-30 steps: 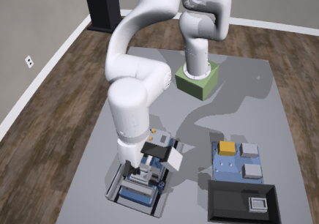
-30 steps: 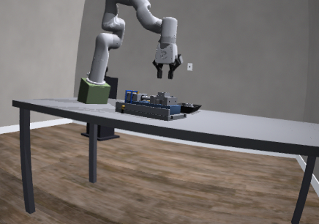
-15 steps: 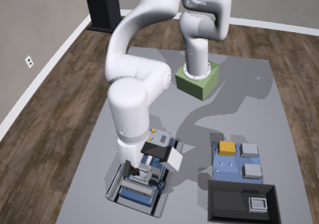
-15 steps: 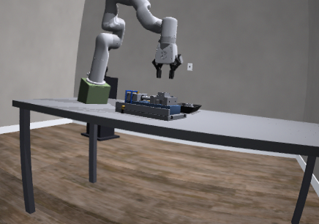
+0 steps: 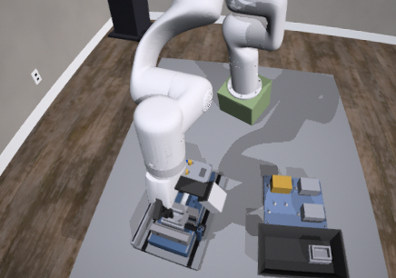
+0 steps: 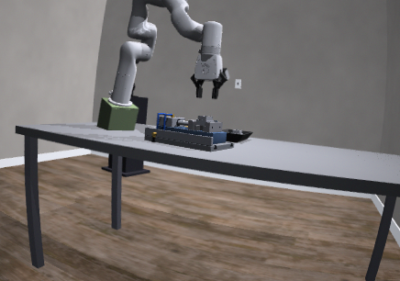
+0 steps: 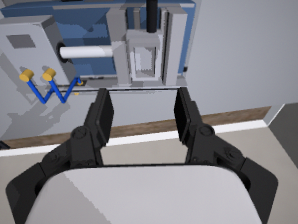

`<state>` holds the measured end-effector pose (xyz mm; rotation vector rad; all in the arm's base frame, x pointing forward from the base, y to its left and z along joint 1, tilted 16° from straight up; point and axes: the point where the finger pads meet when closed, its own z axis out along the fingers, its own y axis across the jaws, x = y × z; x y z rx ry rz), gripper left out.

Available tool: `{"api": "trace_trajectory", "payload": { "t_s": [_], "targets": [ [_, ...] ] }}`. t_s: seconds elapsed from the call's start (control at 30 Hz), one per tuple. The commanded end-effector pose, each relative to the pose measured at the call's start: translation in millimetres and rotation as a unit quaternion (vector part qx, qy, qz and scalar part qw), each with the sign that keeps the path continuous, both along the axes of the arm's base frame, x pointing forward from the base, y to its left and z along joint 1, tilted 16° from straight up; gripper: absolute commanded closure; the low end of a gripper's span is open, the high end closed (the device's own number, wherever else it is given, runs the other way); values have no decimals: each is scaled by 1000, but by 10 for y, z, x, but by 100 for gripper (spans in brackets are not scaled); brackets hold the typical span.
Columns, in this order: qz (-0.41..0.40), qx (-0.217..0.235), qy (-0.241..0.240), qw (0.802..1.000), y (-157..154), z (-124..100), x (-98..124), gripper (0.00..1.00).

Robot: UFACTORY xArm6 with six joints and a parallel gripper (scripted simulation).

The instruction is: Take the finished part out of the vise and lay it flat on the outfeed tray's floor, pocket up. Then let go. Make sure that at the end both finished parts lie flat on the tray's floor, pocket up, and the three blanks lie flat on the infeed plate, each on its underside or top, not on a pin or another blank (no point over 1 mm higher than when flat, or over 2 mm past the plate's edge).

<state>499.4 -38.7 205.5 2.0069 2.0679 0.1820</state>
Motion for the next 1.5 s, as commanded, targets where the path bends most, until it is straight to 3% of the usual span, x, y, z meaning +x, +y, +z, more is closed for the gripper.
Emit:
{"api": "trace_trajectory", "payload": {
  "t_s": [0.0, 0.73, 1.47],
  "targets": [
    [0, 0, -2, 1000, 0, 19, 10, 31],
    [0, 3, 3, 1000, -12, -126, 52, 31],
    [0, 3, 3, 1000, -43, -482, 154, 31]
  ]
}}
